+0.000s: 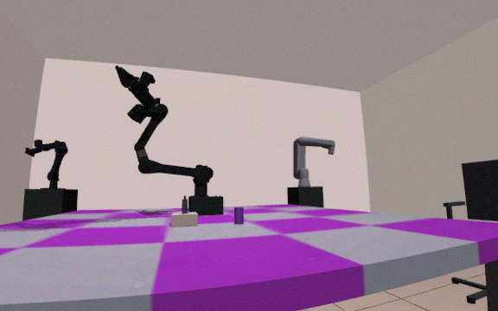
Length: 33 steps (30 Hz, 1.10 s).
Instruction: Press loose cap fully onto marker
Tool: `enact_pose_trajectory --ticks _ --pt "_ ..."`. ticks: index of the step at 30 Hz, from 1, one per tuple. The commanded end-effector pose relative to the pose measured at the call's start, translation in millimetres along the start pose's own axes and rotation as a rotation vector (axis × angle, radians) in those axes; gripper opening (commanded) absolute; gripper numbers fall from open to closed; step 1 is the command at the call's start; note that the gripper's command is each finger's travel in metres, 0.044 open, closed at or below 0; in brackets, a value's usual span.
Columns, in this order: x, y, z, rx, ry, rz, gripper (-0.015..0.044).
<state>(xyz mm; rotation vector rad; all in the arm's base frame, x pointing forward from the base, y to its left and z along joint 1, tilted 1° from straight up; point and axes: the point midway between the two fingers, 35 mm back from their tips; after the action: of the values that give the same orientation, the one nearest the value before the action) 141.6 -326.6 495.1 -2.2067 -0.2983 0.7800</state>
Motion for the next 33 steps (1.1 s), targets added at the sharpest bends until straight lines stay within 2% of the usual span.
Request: enact_pose_trajectory --ticks 1,6,14,20,27,33 --pt "-2 -2 1 -0.003 0.006 0.006 0.0374" --pt "-33 -53 18 -0.086 0.130 0.189 0.0246" --pt "-62 -156 57 -0.268 0.332 0.644 0.0246" --pt "-57 -238 99 -0.398 0.513 1.024 0.0246" --pt "-14 -323 150 -0.558 0.713 1.465 0.0246" --pt "45 -375 188 -0.688 0.878 1.783 0.0246"
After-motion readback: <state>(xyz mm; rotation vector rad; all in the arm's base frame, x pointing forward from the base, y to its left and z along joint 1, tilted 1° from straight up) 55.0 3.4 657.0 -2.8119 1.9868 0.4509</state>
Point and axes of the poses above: the point midway between the two fingers, 35 mm back from their tips, its own z axis back along the fingers, its own x axis across the jaws, y = z × x, and after that the axes turned 3 degrees about -z, right-handed
